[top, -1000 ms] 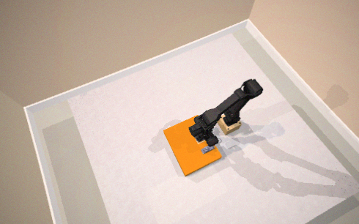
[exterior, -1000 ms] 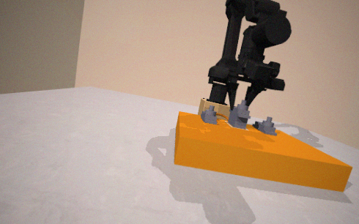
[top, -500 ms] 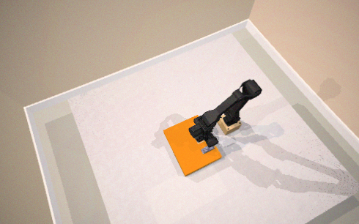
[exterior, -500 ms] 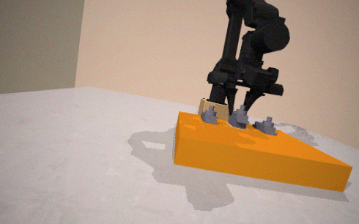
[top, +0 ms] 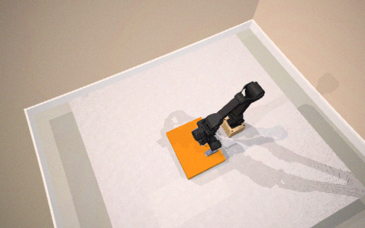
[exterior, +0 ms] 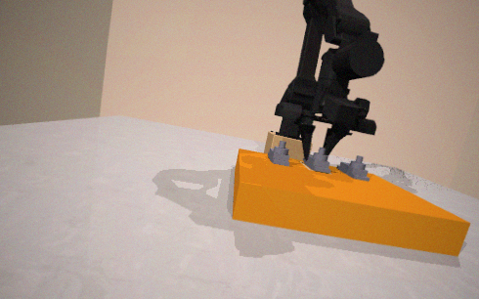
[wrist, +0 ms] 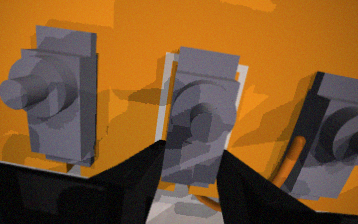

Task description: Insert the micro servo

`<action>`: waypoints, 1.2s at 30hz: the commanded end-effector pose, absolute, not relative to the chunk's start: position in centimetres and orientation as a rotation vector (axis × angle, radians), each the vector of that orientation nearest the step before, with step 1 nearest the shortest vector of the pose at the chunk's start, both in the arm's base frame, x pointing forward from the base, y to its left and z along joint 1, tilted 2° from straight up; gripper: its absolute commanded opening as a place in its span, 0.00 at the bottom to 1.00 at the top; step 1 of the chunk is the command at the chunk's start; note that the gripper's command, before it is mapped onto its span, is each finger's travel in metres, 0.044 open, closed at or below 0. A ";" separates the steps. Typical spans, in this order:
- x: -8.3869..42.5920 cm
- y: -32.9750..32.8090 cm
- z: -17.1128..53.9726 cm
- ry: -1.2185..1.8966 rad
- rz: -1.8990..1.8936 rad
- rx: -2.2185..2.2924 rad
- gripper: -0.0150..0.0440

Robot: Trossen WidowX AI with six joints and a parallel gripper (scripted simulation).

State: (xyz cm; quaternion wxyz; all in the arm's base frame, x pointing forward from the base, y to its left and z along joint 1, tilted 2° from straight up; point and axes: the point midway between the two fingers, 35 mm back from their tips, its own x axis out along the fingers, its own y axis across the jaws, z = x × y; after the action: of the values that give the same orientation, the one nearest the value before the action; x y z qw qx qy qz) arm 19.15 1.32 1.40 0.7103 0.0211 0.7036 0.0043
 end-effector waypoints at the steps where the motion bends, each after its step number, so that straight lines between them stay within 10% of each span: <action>1: 19.1 1.3 1.1 1.559 0.004 0.050 0.25; 9: 19.1 1.3 1.2 1.559 0.004 0.050 0.57; 21: 18.4 1.2 4.7 1.559 0.004 0.050 0.57; 30: 24.2 1.0 8.1 1.554 0.005 0.050 0.97; 36: 29.4 0.7 11.1 1.549 0.004 0.050 1.00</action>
State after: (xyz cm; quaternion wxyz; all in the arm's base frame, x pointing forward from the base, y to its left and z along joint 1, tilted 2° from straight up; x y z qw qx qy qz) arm 26.95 0.91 9.68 0.7117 0.0248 0.7020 0.0002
